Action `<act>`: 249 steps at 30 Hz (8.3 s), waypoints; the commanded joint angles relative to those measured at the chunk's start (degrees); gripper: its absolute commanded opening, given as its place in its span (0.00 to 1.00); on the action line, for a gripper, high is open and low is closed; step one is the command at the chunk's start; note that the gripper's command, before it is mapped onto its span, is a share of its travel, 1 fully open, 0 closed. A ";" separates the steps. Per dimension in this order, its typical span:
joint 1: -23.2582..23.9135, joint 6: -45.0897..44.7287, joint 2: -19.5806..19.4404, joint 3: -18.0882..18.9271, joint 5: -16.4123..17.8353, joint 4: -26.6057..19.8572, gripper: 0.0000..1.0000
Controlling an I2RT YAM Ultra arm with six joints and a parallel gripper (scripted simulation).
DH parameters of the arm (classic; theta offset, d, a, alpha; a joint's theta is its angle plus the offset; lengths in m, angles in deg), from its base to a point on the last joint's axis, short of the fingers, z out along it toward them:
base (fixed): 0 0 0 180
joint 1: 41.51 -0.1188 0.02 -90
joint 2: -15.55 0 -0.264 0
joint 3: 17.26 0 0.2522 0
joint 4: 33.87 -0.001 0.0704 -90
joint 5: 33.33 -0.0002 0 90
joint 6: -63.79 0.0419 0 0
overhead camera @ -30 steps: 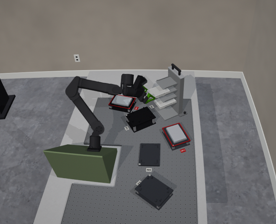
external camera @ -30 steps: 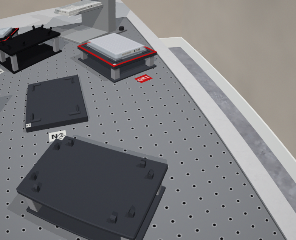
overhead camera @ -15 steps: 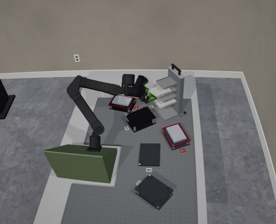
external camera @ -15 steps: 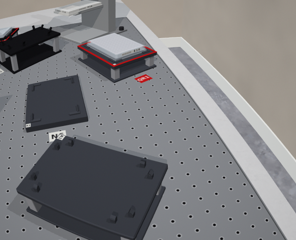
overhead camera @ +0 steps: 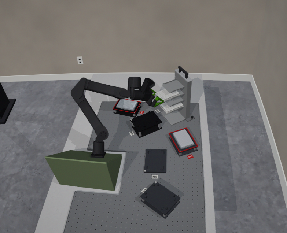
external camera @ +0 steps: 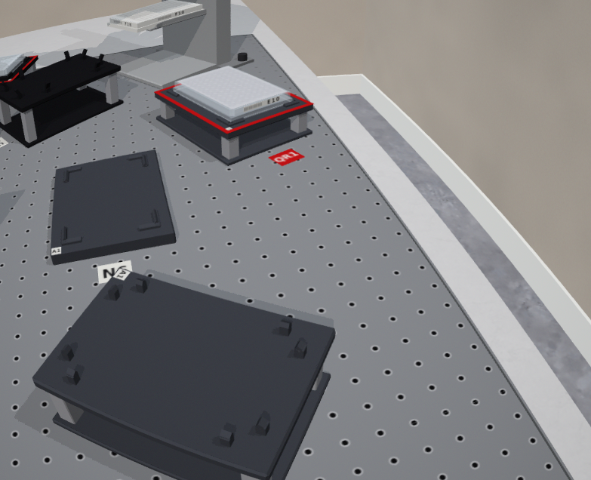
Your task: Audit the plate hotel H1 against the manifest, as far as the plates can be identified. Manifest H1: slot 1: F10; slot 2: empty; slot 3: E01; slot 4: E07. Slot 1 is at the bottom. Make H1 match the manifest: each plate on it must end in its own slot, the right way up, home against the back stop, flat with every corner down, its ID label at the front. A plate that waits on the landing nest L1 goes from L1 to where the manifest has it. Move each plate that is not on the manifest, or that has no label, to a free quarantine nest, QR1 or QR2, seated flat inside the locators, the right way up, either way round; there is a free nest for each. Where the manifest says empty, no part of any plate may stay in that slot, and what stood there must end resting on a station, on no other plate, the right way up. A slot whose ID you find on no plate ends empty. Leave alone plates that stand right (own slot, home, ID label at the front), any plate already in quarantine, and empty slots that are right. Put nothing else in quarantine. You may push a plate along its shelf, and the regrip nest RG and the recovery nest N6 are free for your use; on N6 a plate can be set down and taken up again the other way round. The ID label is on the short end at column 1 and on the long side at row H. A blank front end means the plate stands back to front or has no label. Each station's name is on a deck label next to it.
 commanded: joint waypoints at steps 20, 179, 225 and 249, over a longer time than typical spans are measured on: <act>-0.40 0.05 -1.09 0.83 -0.72 0.67 0.86; 5.51 -0.04 19.87 -10.67 5.26 -8.95 0.00; 3.44 -0.01 12.29 -6.90 3.16 -5.09 0.00; 2.66 0.00 8.78 -4.84 2.38 -3.62 0.00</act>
